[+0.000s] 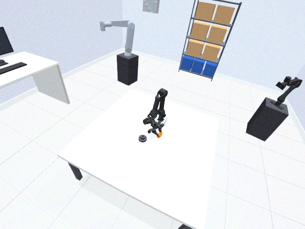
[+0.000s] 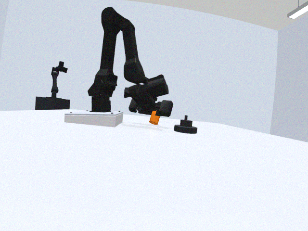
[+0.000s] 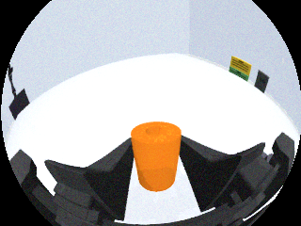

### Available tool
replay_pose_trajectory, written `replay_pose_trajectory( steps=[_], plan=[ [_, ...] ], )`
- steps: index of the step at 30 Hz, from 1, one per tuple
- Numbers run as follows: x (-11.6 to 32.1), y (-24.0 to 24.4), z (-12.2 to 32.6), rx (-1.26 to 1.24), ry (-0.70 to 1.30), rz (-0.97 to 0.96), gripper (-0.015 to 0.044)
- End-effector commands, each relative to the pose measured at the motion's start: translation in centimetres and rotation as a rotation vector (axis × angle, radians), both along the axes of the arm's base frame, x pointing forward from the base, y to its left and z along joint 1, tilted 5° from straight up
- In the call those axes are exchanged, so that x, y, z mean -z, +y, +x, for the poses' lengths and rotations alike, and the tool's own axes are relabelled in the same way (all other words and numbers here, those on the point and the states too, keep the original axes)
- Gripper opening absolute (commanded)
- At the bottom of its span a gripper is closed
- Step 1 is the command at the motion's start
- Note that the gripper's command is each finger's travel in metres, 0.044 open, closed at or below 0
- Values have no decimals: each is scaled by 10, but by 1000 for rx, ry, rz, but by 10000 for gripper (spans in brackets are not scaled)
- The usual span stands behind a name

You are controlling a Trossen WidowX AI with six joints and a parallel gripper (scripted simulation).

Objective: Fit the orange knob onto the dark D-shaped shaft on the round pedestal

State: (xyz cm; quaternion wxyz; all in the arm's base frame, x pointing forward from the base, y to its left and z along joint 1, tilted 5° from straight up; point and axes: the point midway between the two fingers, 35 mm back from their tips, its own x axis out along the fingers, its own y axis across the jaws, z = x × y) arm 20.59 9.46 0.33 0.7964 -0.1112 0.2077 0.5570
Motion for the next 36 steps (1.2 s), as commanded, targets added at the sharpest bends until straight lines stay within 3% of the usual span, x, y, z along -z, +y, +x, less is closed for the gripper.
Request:
replay_pose_trajectory(
  steps=[1, 8, 13, 16, 17, 36],
  plan=[
    [2, -4, -2, 4, -26, 56, 179],
    [5, -9, -5, 9, -62, 152, 179],
    [3, -9, -5, 8, -44, 103, 179],
    [3, -8, -5, 7, -44, 124, 258],
    [3, -8, -5, 7, -44, 124, 260],
    [3, -8, -5, 7, -44, 124, 260]
  ],
)
